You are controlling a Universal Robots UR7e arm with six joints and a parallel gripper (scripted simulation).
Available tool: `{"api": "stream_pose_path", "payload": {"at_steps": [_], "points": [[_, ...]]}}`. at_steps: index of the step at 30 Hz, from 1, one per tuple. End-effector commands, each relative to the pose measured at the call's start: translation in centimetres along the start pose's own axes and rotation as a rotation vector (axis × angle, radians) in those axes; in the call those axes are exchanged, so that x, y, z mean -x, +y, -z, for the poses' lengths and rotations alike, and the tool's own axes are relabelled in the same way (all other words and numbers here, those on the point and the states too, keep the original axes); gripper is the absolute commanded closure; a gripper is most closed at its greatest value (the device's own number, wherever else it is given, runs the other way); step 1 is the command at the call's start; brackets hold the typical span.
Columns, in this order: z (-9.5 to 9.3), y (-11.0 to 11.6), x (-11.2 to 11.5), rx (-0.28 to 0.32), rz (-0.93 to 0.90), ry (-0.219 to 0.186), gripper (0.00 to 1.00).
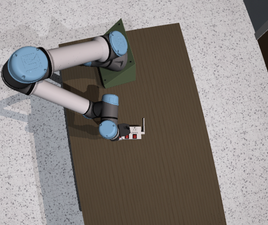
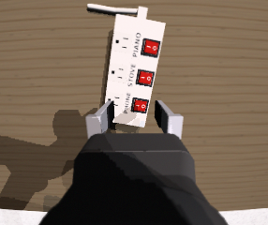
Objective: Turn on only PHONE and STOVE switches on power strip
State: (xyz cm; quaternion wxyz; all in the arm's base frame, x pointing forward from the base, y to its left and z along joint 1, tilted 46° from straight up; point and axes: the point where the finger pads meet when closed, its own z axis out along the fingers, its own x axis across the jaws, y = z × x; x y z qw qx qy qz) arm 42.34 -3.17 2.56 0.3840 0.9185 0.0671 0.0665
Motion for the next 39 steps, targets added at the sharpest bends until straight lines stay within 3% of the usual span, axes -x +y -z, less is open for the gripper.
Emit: {"api": "stream_pose_path", "payload": {"at_steps": [1, 11, 12, 39], "points": [[-0.44, 0.67, -0.28, 0.008, -0.137, -0.004, 0.0], [-0.58, 0.91, -0.34, 0.008, -0.176, -0.003, 0.0], [-0.58, 0.91, -0.34, 0.008, -0.176, -0.003, 1.0], [-0.58, 0.91, -0.34, 0.008, -0.176, -0.003, 1.0]]}}
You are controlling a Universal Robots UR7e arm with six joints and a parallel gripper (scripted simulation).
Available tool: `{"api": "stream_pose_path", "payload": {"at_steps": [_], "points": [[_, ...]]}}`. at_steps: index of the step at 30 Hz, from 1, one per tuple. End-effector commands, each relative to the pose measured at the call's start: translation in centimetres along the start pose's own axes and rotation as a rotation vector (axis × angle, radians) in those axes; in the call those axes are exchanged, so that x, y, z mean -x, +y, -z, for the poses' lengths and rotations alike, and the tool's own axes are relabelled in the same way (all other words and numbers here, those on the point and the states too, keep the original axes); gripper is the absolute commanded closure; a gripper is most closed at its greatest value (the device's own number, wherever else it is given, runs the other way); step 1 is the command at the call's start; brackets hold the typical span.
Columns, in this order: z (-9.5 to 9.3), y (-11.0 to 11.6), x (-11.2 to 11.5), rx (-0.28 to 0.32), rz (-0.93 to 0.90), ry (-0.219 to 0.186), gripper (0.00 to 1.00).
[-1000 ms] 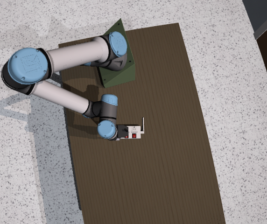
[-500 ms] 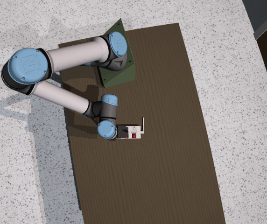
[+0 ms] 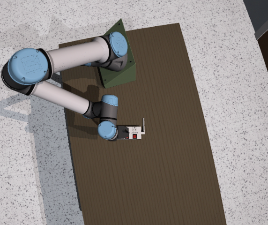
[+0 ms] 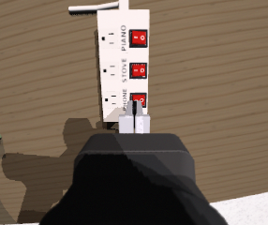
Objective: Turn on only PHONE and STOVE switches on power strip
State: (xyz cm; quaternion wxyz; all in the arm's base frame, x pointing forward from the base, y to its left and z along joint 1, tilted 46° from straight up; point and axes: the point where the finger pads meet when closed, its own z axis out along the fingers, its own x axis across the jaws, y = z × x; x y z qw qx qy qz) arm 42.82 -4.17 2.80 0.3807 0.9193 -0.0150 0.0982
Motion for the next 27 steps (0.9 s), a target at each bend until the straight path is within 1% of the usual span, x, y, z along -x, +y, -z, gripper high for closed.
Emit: {"api": "stream_pose_path", "payload": {"at_steps": [1, 20, 27], "points": [[0.03, 0.0, -0.03, 0.0, 0.0, 0.001, 1.0], [-0.21, -0.01, -0.03, 0.0, -0.001, 0.001, 1.0], [-0.76, -0.02, -0.03, 0.0, -0.001, 0.001, 1.0]]}}
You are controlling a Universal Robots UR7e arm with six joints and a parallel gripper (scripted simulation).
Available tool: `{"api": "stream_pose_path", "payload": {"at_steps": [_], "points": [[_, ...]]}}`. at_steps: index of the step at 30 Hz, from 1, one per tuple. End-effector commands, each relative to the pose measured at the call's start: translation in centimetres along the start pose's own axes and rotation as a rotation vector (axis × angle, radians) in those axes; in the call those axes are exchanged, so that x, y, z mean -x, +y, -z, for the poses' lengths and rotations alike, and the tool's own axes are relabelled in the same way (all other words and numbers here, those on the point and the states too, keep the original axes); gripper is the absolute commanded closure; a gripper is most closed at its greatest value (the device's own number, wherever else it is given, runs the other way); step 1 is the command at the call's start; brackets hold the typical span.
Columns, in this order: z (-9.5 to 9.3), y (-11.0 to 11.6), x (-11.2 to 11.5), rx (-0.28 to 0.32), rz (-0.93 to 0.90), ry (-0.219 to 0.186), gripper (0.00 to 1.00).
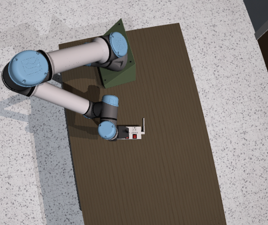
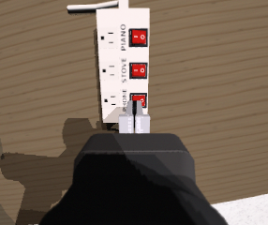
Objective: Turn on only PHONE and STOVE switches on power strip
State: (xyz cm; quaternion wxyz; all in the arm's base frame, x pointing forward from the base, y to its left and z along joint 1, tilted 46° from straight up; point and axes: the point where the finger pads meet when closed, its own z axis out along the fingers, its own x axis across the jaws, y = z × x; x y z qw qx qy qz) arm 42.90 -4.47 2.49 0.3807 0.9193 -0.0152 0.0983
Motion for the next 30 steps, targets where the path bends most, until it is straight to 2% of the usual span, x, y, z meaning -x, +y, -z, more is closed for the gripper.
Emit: {"api": "stream_pose_path", "payload": {"at_steps": [1, 30], "points": [[-0.4, 0.0, 0.0, 0.0, 0.0, 0.001, 1.0], [-3.4, -0.1, 0.0, 0.0, 0.0, 0.001, 1.0]]}}
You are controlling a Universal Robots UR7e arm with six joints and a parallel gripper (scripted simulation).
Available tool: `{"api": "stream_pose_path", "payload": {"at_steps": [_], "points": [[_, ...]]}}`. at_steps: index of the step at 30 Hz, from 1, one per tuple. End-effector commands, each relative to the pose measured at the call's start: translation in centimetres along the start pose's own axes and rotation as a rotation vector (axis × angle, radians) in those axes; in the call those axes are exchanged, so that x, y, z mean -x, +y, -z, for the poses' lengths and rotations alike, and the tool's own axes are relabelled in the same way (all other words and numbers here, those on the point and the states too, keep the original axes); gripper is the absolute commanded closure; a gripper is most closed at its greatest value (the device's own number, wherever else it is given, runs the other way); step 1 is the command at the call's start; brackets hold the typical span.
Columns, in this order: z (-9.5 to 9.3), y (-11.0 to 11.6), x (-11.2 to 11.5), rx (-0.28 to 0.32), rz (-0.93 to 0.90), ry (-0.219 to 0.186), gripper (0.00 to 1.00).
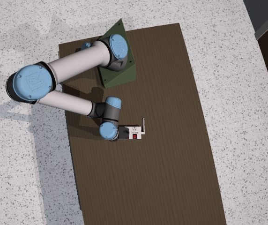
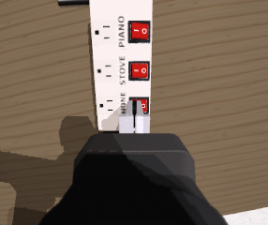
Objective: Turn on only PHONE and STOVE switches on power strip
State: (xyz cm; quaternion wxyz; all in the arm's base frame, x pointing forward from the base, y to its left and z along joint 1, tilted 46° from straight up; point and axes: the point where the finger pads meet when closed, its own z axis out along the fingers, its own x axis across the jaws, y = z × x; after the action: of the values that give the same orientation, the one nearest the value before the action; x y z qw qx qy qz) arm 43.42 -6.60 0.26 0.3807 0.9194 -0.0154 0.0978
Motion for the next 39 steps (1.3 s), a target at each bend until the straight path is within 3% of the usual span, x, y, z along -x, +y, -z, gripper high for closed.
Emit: {"api": "stream_pose_path", "payload": {"at_steps": [1, 39], "points": [[-0.38, -0.01, -0.04, 0.0, 0.0, 0.002, 1.0], [-0.77, -0.02, -0.04, 0.0, 0.0, 0.002, 1.0]]}}
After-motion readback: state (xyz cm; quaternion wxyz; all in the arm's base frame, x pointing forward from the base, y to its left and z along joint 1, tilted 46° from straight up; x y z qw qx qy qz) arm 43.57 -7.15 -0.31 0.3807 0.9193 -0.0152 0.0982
